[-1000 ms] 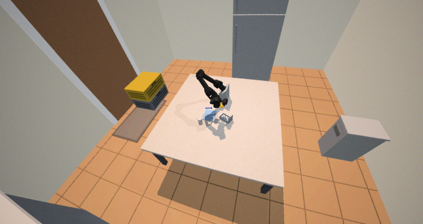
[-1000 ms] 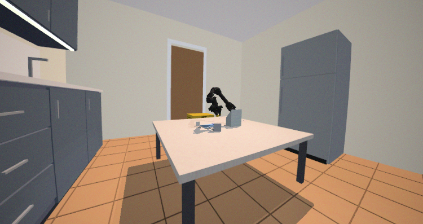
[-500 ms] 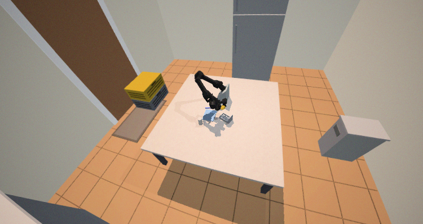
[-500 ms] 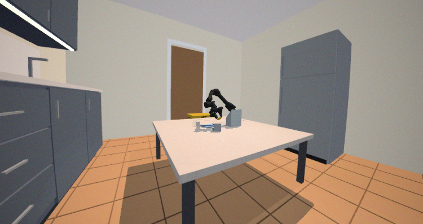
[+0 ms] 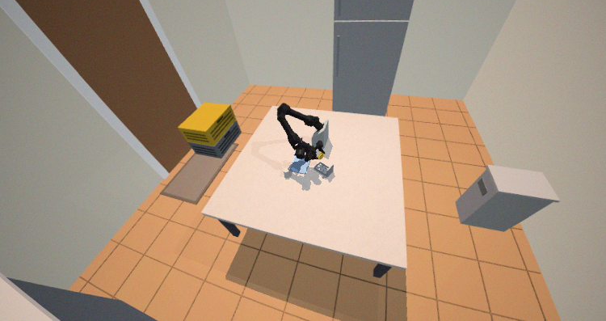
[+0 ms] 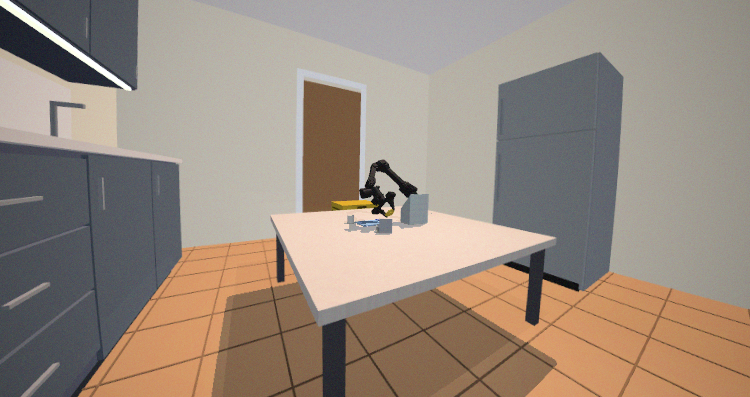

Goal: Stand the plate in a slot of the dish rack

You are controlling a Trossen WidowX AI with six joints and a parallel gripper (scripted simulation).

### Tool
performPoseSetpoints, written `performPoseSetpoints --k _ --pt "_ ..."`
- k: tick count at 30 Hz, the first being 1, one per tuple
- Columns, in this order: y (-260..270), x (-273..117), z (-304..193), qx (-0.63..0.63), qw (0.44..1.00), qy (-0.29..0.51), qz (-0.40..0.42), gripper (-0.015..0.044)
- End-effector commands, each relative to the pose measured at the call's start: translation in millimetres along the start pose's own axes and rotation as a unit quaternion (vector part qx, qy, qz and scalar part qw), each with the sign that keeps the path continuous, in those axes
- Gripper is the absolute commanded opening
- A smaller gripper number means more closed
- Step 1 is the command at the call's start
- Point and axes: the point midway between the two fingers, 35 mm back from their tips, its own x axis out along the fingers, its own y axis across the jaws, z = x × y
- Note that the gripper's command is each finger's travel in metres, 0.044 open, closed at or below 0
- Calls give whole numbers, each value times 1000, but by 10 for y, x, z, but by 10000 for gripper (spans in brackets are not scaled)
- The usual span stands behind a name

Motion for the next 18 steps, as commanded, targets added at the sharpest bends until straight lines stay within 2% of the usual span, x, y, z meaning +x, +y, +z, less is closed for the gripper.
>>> performPoseSetpoints --k 1,18 --pt "-15 45 -15 -38 999 -20 25 0" --pt "-181 127 -6 -201 965 -150 78 0"
